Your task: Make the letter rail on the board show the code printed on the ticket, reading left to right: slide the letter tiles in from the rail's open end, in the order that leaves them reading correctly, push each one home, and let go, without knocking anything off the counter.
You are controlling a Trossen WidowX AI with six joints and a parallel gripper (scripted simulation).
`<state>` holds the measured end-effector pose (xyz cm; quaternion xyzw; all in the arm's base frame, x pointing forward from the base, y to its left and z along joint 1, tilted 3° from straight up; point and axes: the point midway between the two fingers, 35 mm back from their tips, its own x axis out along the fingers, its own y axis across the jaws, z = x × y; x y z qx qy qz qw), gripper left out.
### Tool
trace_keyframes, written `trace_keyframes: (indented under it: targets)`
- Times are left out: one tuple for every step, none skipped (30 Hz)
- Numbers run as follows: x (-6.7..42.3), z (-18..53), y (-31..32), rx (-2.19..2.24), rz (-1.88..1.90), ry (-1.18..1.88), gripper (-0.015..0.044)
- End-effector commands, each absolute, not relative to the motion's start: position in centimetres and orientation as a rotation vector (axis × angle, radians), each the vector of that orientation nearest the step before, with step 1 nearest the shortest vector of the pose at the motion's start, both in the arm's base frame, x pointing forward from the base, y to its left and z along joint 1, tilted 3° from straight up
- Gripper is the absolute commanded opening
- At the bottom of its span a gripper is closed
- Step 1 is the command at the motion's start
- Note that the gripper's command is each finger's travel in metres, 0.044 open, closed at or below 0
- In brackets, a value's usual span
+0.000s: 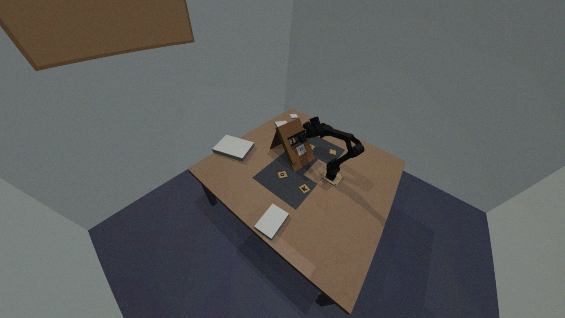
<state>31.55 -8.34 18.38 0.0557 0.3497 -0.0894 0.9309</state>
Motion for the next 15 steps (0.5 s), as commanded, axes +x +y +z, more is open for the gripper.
trace_keyframes:
  targets:
    - [31.6,18.41,-8.17,0.116,-0.186,0.714,0.0]
    - [31.61,18.42,-8.12,0.116,-0.186,0.714,0.0]
    - [31.62,18.42,-8.07,0.116,-0.186,0.714,0.0]
    - [31.63,18.42,-8.02,0.116,-0.186,0.714,0.0]
    - [31.64,18.42,-7.97,0.116,-0.186,0.714,0.0]
    - [31.65,18.43,-7.91,0.117,-0.186,0.714,0.0]
    - [31.66,18.43,-7.87,0.117,-0.186,0.714,0.0]
    - [31.67,18.43,-7.82,0.117,-0.186,0.714,0.0]
    - [31.69,18.43,-7.76,0.117,-0.186,0.714,0.0]
    - [31.7,18.43,-7.71,0.117,-0.186,0.714,0.0]
    - [31.71,18.44,-7.66,0.117,-0.186,0.714,0.0]
    - [31.72,18.44,-7.62,0.117,-0.186,0.714,0.0]
    - [31.73,18.44,-7.56,0.117,-0.186,0.714,0.0]
    - [31.74,18.44,-7.51,0.117,-0.186,0.714,0.0]
    - [31.75,18.45,-7.46,0.117,-0.186,0.714,0.0]
